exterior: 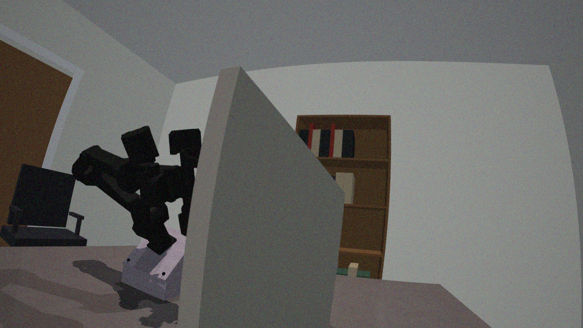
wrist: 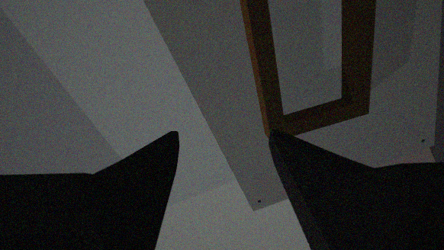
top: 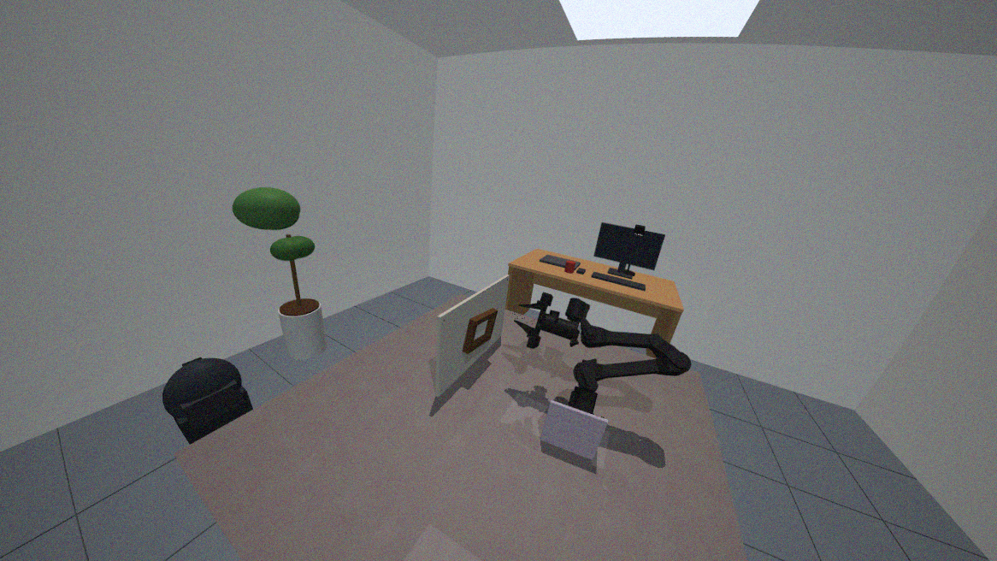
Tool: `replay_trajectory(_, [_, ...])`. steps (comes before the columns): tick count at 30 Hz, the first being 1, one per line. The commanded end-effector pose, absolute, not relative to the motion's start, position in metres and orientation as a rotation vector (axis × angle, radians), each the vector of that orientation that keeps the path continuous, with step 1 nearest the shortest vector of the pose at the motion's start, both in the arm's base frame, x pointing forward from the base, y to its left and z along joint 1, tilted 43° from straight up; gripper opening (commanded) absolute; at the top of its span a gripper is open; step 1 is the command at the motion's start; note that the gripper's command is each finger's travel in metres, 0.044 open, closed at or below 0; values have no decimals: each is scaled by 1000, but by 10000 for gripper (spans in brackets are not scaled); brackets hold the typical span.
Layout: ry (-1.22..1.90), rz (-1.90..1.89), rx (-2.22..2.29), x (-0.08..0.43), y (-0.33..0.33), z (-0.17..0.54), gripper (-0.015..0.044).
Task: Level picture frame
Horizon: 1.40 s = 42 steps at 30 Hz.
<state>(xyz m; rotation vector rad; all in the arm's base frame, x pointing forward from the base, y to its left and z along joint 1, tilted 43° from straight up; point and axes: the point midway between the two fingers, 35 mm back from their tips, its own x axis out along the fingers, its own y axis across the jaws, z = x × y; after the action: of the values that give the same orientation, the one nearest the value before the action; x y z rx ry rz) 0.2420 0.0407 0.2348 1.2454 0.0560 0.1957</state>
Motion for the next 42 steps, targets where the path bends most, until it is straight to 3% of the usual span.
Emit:
replay_trajectory(1, [51, 192, 1248, 242, 40, 235, 260])
replay_trajectory(10, [55, 196, 1239, 243, 40, 234, 260])
replay_trajectory(18, [24, 193, 978, 252, 9, 191, 260])
replay_trajectory(42, [23, 193, 972, 256, 9, 192, 260])
